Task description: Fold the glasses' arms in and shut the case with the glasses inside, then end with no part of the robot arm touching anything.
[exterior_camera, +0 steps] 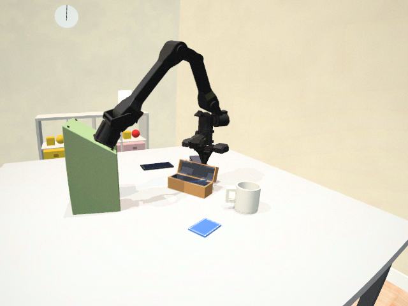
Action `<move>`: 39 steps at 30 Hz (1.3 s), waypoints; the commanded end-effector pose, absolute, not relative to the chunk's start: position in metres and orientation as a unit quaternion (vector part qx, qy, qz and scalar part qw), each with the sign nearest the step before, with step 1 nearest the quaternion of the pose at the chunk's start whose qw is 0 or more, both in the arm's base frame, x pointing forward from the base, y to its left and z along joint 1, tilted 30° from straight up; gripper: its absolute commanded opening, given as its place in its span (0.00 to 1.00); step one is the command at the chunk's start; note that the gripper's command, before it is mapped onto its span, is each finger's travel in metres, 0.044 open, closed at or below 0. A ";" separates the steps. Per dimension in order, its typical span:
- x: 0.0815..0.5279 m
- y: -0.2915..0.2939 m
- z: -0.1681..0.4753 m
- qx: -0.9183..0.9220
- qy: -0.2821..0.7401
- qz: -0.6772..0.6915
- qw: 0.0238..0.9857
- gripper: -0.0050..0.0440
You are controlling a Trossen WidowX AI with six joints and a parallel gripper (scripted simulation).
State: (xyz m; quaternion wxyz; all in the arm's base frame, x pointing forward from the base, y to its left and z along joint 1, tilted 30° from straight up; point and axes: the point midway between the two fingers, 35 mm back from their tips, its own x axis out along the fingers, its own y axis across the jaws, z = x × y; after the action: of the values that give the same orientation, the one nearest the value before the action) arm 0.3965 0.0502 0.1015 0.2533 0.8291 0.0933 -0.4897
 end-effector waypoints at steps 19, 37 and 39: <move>0.410 0.053 0.094 0.722 0.044 -0.639 0.262 0.10; 0.402 0.050 0.094 0.695 0.035 -0.666 0.268 0.10; 0.401 0.050 0.094 0.695 0.035 -0.666 0.268 0.10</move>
State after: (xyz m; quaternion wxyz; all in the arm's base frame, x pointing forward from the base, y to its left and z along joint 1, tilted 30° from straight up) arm 0.4036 0.0519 0.0966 0.2674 0.6985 0.0373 -0.6628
